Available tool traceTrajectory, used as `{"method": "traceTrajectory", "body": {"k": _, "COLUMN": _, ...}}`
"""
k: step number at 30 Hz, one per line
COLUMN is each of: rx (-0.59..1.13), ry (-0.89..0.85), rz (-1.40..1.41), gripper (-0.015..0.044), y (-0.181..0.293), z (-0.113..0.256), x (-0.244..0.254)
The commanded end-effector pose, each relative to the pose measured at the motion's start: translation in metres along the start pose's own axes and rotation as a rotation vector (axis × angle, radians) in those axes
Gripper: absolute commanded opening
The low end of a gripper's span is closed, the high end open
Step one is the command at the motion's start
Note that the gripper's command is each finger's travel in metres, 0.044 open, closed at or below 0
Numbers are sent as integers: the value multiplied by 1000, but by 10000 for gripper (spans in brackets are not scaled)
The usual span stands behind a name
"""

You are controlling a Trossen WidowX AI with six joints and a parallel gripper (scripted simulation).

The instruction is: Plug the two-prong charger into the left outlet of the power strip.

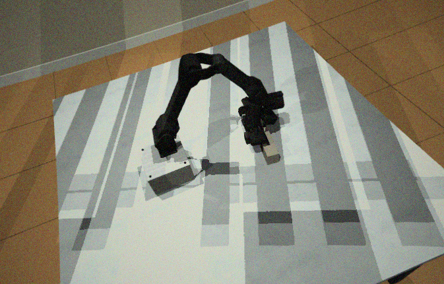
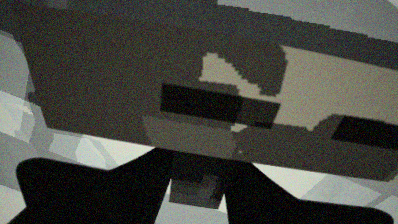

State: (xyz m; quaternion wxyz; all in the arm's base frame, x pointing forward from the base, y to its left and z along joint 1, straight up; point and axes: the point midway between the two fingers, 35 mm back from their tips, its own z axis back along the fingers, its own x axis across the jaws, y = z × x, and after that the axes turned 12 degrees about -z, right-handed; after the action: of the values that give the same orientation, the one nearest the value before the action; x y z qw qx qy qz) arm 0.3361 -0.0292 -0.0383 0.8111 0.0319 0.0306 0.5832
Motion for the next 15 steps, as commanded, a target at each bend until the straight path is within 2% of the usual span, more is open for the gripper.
{"method": "traceTrajectory", "body": {"k": 1, "rx": -49, "ry": -9, "rz": 1, "gripper": 0, "y": -14, "z": 6, "x": 3}}
{"method": "traceTrajectory", "body": {"k": 15, "rx": 0, "ry": 0, "rz": 0, "gripper": 0, "y": 0, "z": 0, "x": 0}}
